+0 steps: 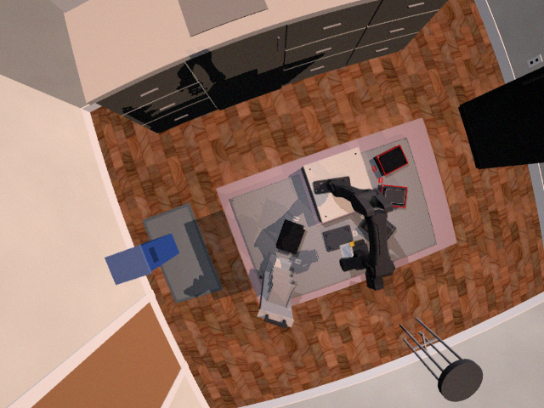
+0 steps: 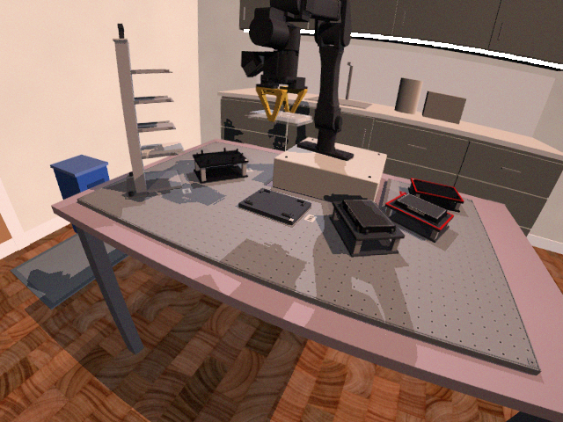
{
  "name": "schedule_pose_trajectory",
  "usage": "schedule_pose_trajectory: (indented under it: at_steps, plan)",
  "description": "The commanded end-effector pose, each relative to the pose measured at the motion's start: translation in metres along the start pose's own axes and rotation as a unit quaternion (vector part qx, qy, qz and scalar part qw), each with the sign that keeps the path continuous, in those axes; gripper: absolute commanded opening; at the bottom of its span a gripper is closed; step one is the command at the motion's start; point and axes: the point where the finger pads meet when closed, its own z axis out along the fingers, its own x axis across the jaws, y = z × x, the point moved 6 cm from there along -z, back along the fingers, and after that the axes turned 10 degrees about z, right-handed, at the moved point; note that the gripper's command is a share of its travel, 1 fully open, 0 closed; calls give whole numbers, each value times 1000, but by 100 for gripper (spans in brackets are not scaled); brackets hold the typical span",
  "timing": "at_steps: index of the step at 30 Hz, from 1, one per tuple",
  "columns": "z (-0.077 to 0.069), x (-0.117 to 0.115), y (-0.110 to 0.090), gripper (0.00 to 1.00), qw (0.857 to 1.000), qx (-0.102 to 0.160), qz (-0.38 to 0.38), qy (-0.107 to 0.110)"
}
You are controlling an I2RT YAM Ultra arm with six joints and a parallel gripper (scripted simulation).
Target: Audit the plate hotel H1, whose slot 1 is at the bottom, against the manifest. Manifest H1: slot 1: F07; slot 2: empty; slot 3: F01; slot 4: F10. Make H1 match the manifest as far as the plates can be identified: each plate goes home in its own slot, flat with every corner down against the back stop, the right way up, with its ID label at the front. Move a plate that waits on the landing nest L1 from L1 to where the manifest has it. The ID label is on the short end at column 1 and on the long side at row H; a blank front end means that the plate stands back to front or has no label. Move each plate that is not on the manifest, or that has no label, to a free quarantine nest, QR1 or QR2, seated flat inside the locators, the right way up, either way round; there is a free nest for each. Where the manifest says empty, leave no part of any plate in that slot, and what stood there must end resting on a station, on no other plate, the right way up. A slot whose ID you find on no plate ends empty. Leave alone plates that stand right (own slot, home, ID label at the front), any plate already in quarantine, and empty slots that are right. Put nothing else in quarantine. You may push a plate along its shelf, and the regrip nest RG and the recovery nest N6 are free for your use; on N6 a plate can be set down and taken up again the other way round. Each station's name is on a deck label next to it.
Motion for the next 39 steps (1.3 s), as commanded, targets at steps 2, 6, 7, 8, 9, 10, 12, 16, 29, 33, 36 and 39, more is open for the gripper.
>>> schedule_pose_trajectory:
  at_steps: [2,6,7,8,9,10,12,16,29,33,36,39]
  plan:
    - [-3,-3,4,86,1000,-1,-9,-5]
    - [-3,0,17,86,999,-1,-42,-5]
    - [-3,0,20,86,999,-1,-51,-5]
    - [-3,1,24,86,998,-1,-59,-5]
    - [-3,2,27,86,998,-1,-67,-5]
    - [-3,2,30,86,997,-1,-76,-5]
    - [-3,4,37,86,996,-1,-92,-5]
    - [-3,6,50,86,993,-1,-122,-5]
    - [-3,7,86,86,979,-1,-204,-5]
    - [-3,7,100,86,972,-1,-237,-5]
    - [-3,7,103,86,970,-1,-242,-5]
    - [-3,7,113,86,970,-1,-242,-5]
